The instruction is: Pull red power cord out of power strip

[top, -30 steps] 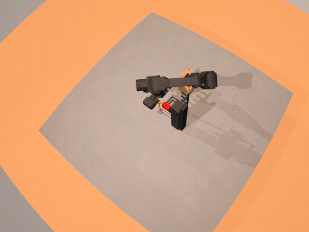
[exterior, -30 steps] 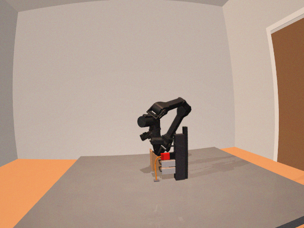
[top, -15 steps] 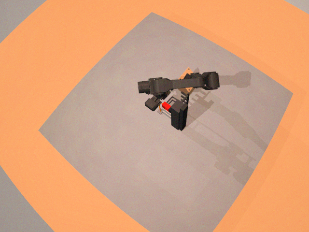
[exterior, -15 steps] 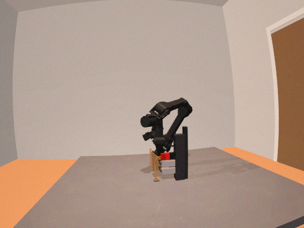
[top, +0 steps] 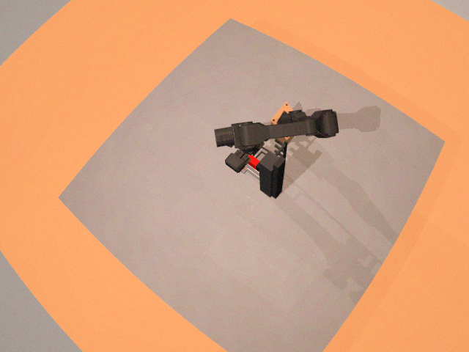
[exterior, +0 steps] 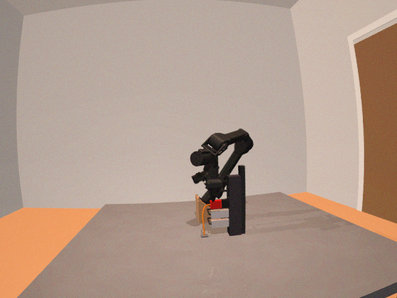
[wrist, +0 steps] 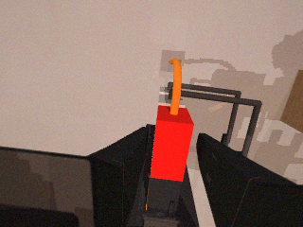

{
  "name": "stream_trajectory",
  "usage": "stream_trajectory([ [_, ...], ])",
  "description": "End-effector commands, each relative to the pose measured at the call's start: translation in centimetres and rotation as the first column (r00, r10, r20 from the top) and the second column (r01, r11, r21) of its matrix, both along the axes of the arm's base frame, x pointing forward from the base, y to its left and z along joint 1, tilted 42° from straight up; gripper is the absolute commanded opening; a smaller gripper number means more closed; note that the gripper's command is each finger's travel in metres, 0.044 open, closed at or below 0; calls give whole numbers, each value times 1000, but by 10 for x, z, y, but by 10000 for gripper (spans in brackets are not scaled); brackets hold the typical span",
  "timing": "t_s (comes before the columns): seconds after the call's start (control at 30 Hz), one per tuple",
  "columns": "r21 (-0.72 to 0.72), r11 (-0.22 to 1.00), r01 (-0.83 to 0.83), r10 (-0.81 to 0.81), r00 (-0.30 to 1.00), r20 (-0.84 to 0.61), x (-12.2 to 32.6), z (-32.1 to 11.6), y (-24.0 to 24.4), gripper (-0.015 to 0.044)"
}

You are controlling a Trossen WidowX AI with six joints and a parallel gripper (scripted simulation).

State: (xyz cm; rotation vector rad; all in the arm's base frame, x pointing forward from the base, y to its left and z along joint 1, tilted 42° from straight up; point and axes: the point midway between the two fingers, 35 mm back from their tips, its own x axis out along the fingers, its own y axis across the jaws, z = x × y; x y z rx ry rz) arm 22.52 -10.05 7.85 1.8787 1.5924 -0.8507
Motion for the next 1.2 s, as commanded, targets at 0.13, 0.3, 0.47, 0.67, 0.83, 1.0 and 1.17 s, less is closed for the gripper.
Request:
stream_trajectory([
  [0.13,7,1000,5,-5,1000,-3,1,-2,6,160],
  [0.3,7,1000,5,-5,1000,-3,1,-7,10,160],
  [0.47,2,1000,0,0,1000,-2,1,-6,8,81],
  [0.67,2,1000,0,0,1000,-2,1,-6,8,22],
  [0.83,2,1000,0,0,1000,-2,1,-7,8,0],
  [1.0,1,1000,1,-1,1000,-2,1,-11,3,0],
  [1.17,0,1000,2,-2,1000,-2,1,-16,-4,0],
])
